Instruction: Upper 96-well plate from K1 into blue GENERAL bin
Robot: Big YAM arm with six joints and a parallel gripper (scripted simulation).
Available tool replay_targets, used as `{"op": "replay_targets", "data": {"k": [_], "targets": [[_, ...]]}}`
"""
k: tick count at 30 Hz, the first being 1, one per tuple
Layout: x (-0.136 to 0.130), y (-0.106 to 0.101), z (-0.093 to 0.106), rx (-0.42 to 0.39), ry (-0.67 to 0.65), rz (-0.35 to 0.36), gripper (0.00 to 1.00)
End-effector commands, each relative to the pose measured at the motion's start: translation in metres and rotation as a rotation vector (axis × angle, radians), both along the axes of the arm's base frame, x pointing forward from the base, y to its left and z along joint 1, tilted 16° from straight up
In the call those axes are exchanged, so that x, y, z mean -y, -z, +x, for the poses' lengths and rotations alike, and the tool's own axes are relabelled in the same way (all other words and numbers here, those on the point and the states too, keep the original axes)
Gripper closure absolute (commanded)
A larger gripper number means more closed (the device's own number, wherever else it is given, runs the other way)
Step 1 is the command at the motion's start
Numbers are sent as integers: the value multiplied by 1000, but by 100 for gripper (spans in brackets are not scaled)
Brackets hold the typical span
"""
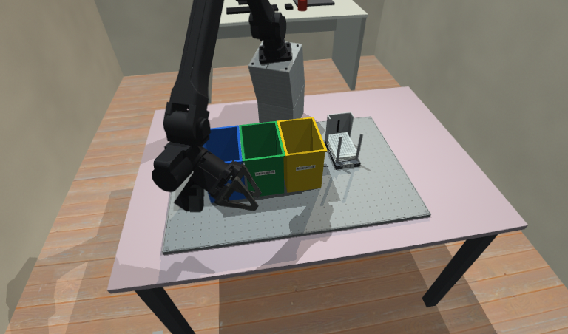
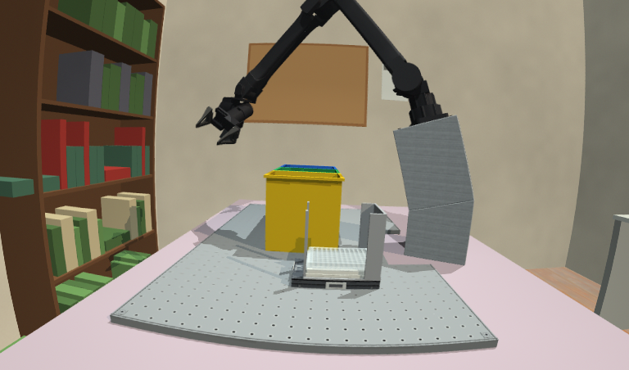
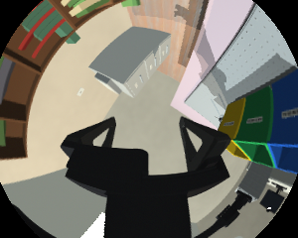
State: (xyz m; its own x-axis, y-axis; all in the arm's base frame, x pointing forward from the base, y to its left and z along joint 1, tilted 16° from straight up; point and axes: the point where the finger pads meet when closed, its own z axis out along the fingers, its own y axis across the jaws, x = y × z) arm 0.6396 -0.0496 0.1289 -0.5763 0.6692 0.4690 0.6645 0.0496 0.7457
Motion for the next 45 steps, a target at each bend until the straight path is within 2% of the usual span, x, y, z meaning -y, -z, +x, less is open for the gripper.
{"op": "replay_targets", "data": {"k": [1,7,9,10,12,13,14,15,19,20,21,22,24,29,30,32,33,34,35,39,41,43,44,45], "targets": [[-27,-17,-1,47,-34,-20,0],[-54,-5,-7,44,-32,-16,0],[-54,-5,-7,44,-32,-16,0],[-56,-21,4,71,-59,-58,0],[-65,-17,1,54,-90,-107,0],[-70,-15,0,54,-90,-106,0],[-77,7,-18,7,-92,-95,0],[-81,7,-15,33,-91,-101,0],[-98,14,-21,16,-80,-89,0],[-103,19,-27,1,-111,-121,0],[-105,9,-13,25,-127,-154,0],[-109,14,-15,13,-144,-178,0],[-120,27,-35,-16,-146,-173,0],[-132,30,-37,-6,-133,-167,0],[-136,34,-43,-22,-165,-199,0],[-143,19,-31,13,-197,-259,0],[-148,38,-49,-29,-203,-255,0],[-152,42,-53,-34,-204,-254,0],[-156,42,-51,-8,-201,-257,0],[-172,50,-60,-24,-188,-247,0],[-179,52,-67,-32,-241,-308,0],[-179,52,-67,-32,-241,-308,0],[-184,40,-56,-1,-254,-338,0],[-186,59,-75,-44,-264,-338,0]]}}
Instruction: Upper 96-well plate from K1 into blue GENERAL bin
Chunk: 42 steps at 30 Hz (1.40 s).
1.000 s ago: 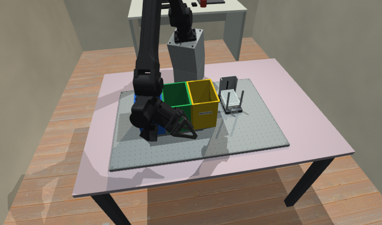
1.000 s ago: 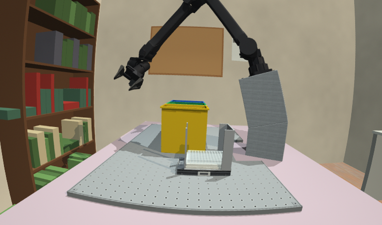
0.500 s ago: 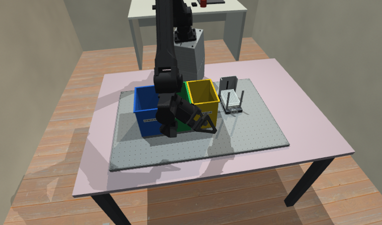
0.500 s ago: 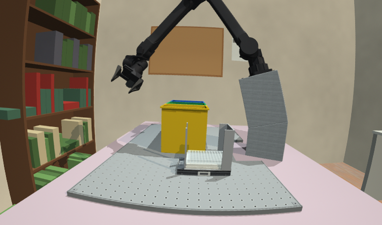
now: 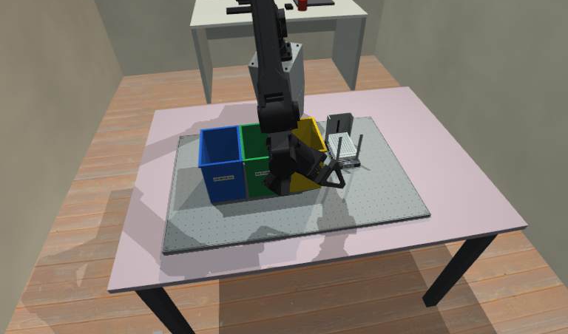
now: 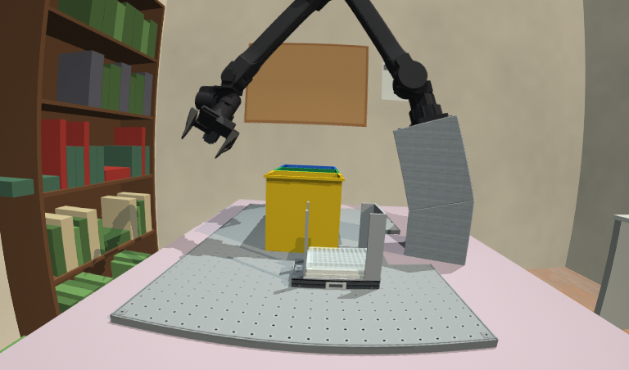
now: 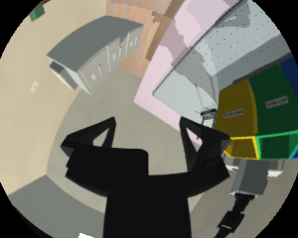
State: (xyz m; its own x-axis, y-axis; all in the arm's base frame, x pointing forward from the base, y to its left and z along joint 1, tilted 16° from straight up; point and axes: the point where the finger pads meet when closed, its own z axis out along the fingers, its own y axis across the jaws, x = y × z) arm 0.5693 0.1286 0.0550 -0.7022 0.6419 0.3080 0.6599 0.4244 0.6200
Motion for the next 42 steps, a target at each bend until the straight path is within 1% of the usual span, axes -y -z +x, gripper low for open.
{"op": "replay_targets", "data": {"k": [1,5,6,7,8,9,10,11,13,15,16,17,18,19,20,21,22,25,26,27,28,30,32,33,34,36,37,38,42], "targets": [[-12,-13,-6,41,-35,-17,0],[-27,-6,-15,37,-19,-10,0],[-30,-4,-19,48,-55,-42,0],[-33,0,-27,21,-76,-71,0],[-39,-16,-12,62,-94,-93,0],[-39,4,-34,18,-101,-103,0],[-43,5,-37,19,-101,-103,0],[-47,5,-35,43,-99,-101,0],[-54,9,-41,29,-83,-94,0],[-54,9,-41,29,-83,-94,0],[-56,13,-50,17,-121,-129,0],[-62,-1,-35,59,-138,-150,0],[-65,0,-39,59,-158,-176,0],[-65,15,-56,27,-168,-189,0],[-67,21,-65,16,-169,-190,0],[-72,21,-63,41,-167,-186,0],[-74,23,-67,28,-150,-181,0],[-83,28,-78,28,-150,-180,0],[-86,30,-82,33,-176,-208,0],[-87,34,-91,18,-211,-241,0],[-90,34,-93,24,-231,-266,0],[-95,39,-101,29,-239,-276,0],[-95,39,-101,29,-239,-276,0],[-96,41,-107,23,-262,-303,0],[-100,38,-105,38,-281,-326,0],[-102,46,-120,30,-315,-368,0],[-105,48,-124,29,-315,-367,0],[-109,48,-123,54,-310,-362,0],[-117,55,-140,41,-292,-356,0]]}}
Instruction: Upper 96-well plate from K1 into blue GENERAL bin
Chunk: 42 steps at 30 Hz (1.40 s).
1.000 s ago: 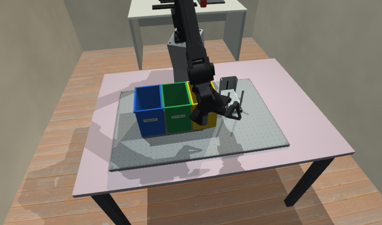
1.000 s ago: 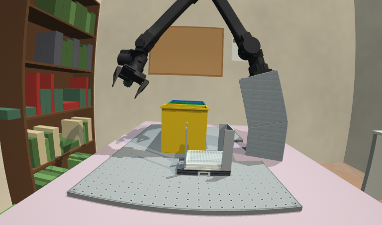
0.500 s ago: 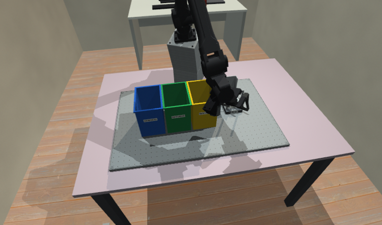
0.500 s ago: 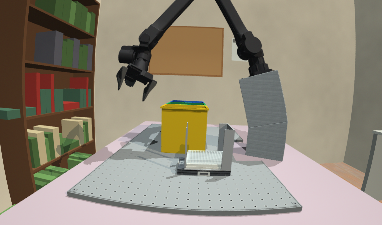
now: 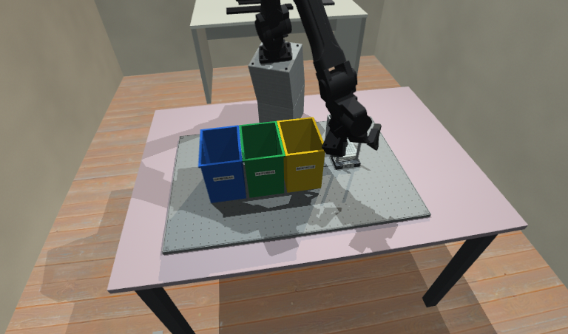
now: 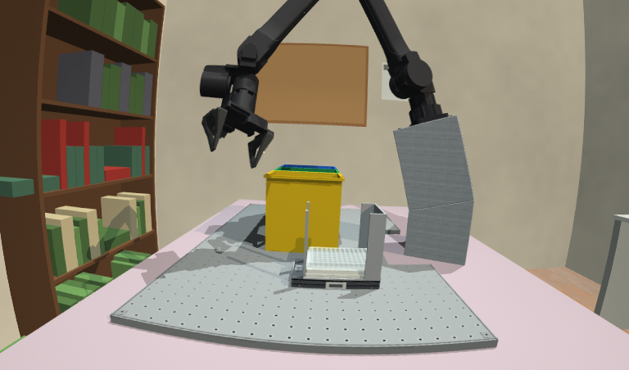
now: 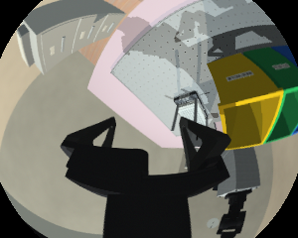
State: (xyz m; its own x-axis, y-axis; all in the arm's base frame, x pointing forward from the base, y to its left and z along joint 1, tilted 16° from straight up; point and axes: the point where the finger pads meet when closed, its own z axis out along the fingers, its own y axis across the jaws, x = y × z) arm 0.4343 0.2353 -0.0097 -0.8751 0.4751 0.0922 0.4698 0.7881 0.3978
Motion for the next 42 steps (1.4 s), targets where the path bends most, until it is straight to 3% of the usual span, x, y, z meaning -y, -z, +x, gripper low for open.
{"op": "replay_targets", "data": {"k": [1,3,7,11,16,20,24,28,31,35,42], "targets": [[-12,-8,-10,36,-19,-9,0],[-13,-3,-24,30,-83,-71,0],[-17,-1,-30,46,-95,-79,0],[-20,6,-52,52,-178,-174,0],[-28,13,-70,66,-155,-159,0],[-27,20,-94,77,-262,-261,0],[-31,21,-99,94,-243,-247,0],[-27,27,-123,109,-348,-348,0],[-30,30,-133,123,-323,-333,0],[-23,35,-157,145,-436,-435,0],[-17,39,-181,188,-525,-520,0]]}}
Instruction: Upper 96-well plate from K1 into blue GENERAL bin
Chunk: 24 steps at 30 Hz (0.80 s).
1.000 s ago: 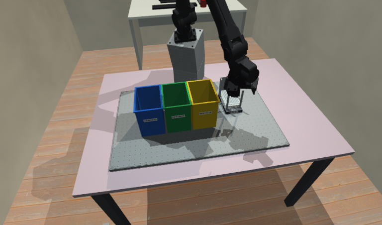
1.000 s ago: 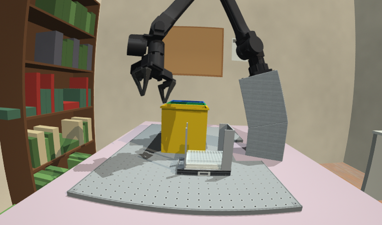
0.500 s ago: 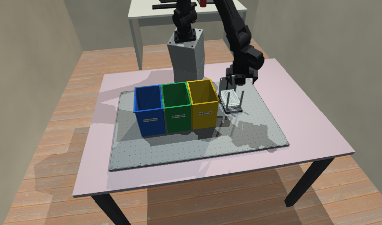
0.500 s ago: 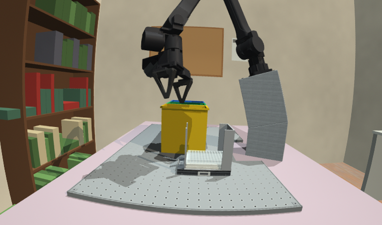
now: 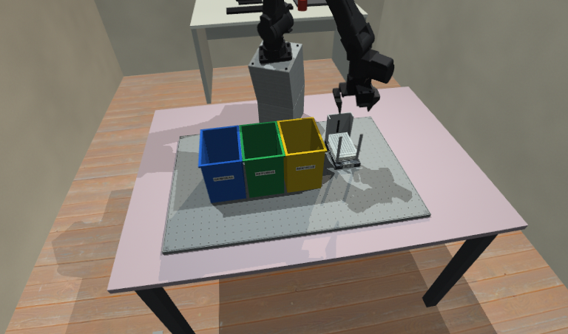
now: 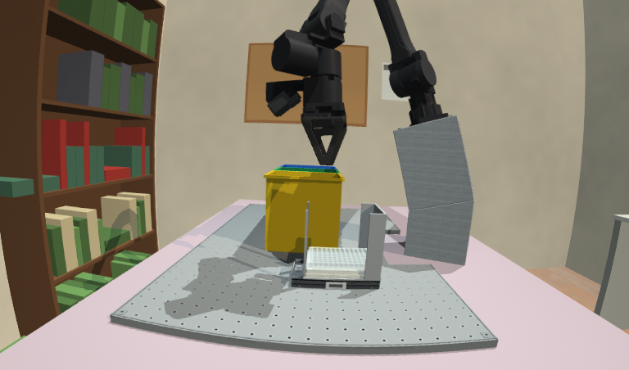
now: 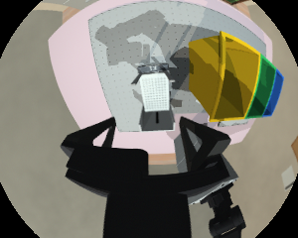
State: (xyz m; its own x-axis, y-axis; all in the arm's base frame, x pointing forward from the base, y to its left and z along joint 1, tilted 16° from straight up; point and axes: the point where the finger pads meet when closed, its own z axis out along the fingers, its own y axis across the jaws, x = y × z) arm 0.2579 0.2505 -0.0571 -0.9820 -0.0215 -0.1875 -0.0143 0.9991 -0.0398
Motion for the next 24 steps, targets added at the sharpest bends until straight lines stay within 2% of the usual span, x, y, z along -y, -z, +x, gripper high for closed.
{"op": "replay_targets", "data": {"k": [1,4,7,9,10,11,16,17,24], "targets": [[0,-8,-10,27,-68,-30,0],[5,-6,-24,61,-139,-90,0],[6,-5,-34,77,-116,-66,0],[6,-4,-35,74,-117,-69,0],[10,-6,-27,76,-90,-65,0],[-3,-13,-18,94,-88,-42,0],[2,-9,-22,85,-95,-54,0],[5,-3,-29,67,-115,-76,0],[5,-3,-29,67,-115,-76,0]]}}
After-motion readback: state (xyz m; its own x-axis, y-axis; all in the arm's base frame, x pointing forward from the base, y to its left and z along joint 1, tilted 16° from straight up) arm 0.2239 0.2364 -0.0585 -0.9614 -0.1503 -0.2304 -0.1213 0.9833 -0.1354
